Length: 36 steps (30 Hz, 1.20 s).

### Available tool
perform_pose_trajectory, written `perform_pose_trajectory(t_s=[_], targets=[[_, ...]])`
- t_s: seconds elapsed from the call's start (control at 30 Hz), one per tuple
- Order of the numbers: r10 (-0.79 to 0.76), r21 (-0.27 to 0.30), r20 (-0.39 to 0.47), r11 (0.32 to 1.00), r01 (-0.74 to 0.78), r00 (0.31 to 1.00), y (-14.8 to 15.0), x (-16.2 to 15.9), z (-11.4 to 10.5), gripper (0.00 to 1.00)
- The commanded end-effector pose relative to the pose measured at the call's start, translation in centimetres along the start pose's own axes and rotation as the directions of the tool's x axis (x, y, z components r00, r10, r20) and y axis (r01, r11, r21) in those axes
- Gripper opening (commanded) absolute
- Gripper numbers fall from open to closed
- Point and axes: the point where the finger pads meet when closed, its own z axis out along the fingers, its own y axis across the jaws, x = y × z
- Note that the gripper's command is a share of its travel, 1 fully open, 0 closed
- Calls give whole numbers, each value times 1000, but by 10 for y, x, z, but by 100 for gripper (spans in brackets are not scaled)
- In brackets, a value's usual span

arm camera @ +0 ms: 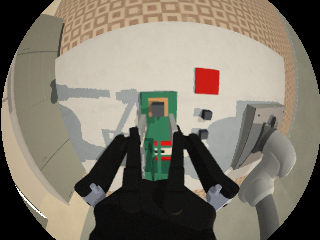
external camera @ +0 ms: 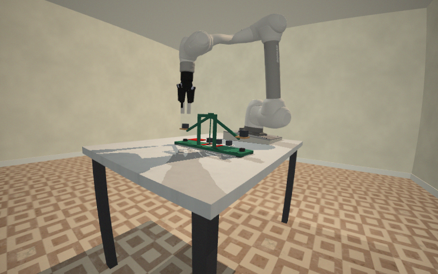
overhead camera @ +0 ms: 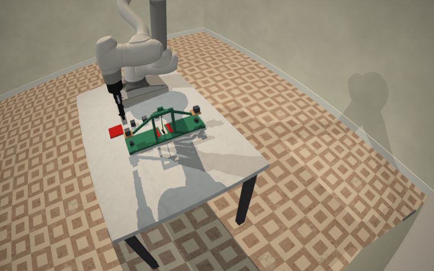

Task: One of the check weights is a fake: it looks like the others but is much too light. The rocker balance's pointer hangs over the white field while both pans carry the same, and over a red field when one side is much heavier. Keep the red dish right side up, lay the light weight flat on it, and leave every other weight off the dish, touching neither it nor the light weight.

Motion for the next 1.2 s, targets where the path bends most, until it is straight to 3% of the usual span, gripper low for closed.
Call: perform_pose_trajectory(t_s=[0.0, 1.17], targets=[[0, 0, 0, 1000, 0, 1000, 0, 0, 1, 35], [0, 0, 0, 1000, 0, 1000, 0, 0, 42, 35]])
